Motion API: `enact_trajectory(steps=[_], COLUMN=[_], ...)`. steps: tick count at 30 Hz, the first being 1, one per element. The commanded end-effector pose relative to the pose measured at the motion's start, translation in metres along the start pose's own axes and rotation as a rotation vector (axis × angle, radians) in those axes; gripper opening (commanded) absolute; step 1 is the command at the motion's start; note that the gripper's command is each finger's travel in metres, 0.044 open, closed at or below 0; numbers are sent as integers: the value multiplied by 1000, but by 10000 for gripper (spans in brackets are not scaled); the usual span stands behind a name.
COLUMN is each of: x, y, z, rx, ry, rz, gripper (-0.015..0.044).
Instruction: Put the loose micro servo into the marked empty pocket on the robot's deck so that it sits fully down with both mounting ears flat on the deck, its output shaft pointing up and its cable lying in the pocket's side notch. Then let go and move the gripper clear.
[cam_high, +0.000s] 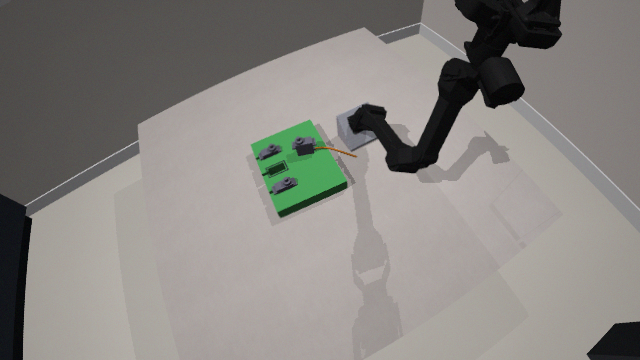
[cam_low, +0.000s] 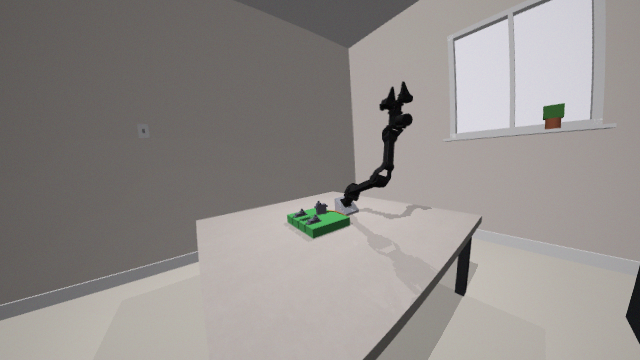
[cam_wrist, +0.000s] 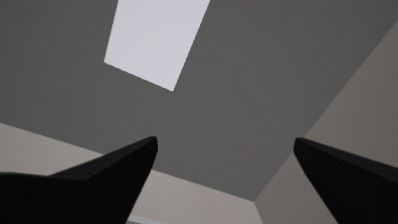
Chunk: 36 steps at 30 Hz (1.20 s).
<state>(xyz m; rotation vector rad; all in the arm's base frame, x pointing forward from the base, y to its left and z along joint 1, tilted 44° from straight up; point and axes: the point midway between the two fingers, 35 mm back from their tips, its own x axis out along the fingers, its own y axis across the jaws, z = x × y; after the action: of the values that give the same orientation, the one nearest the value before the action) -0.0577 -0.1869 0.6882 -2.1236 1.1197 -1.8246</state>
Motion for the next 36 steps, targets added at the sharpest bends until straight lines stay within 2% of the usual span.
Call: enact_trajectory(steps=[1,14,36], x=[2,5,-19], y=[13,67,173], z=[8,40,141], rx=[51,230,628], ry=[-24,-102,-281], rz=[26,174,560], gripper=[440,440,440])
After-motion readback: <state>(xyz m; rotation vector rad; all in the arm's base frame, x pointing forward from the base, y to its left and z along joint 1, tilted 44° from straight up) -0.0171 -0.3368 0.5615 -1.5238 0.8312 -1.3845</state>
